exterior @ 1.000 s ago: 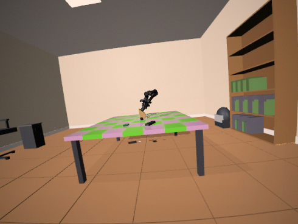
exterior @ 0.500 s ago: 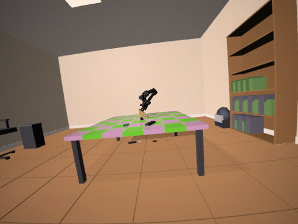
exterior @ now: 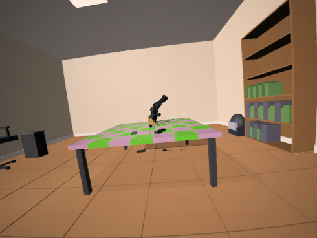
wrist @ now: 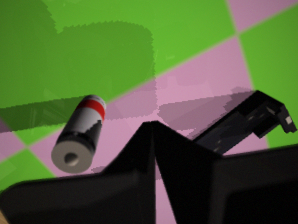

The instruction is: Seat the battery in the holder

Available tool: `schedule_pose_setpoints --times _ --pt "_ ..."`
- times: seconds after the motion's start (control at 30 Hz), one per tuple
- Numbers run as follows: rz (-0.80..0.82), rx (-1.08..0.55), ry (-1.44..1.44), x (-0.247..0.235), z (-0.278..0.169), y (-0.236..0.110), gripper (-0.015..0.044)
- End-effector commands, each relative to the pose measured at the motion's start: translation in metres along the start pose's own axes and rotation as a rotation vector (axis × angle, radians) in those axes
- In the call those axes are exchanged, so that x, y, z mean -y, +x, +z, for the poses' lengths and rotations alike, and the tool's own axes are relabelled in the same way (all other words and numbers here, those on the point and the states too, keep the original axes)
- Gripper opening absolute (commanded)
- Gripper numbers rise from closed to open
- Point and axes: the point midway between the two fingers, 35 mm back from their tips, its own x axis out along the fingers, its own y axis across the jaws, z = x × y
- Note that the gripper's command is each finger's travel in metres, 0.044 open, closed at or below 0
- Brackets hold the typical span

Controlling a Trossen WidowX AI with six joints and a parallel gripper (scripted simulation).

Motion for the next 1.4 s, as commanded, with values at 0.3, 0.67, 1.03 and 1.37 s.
schedule_pose_setpoints --times 0.3,0.67,1.03,1.37 --pt "0.001 0.007 0.003 -0.02 0.003 0.001 0.0" --pt "0.002 0.007 0.003 -0.038 0.003 0.001 0.0" --pt "0.003 0.007 0.004 -0.056 0.002 0.002 0.0" --pt "0.003 0.0 0.003 -0.062 0.0 0.002 0.0"
